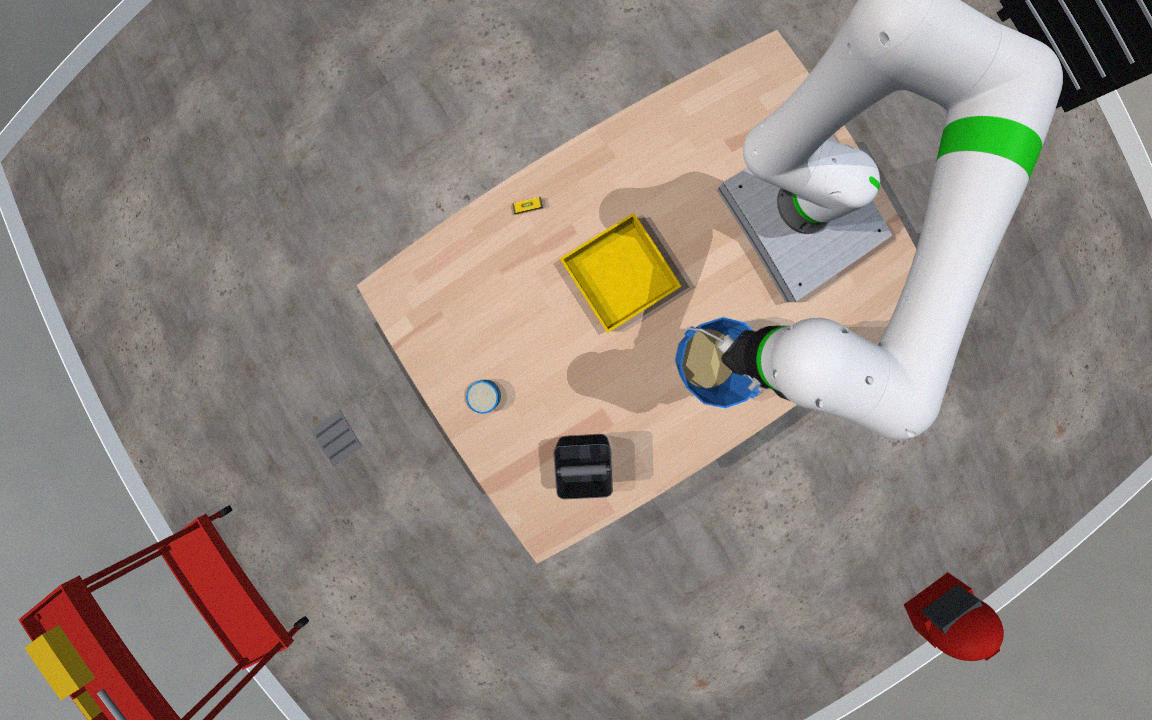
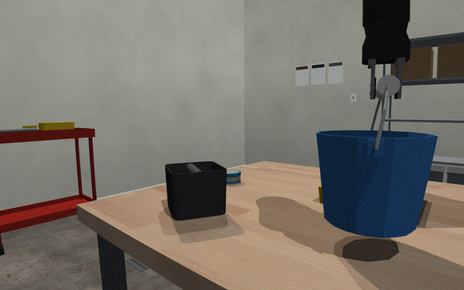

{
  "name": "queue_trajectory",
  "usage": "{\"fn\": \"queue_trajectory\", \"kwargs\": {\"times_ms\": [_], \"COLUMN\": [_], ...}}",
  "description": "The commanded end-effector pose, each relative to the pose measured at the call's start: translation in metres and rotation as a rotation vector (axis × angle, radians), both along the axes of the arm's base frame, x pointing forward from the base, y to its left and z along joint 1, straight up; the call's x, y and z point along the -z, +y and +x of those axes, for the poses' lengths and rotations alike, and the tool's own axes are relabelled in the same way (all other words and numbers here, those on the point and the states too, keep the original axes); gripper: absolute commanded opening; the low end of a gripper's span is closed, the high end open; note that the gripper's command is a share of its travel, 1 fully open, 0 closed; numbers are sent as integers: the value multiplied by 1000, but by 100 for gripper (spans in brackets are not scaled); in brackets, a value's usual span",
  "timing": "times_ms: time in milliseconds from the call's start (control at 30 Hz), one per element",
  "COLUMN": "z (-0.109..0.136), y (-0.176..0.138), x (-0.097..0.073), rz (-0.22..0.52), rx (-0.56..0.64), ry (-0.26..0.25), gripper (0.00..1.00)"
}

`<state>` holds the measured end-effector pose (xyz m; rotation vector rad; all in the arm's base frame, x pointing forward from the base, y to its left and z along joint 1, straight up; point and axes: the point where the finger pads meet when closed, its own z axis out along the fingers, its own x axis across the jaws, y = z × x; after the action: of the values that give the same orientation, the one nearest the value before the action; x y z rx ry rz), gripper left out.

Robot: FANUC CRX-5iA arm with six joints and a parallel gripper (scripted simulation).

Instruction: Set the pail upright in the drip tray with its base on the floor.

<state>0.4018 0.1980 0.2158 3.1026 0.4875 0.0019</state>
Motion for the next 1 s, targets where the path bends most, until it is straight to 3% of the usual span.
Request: {"fn": "queue_trajectory", "kwargs": {"times_ms": [0, 967], "z": [1, 0], "y": [0, 0], "x": [-7, -38], "rz": [1, 1], "rx": [0, 0], "ry": [-2, -2], "gripper": [0, 0]}}
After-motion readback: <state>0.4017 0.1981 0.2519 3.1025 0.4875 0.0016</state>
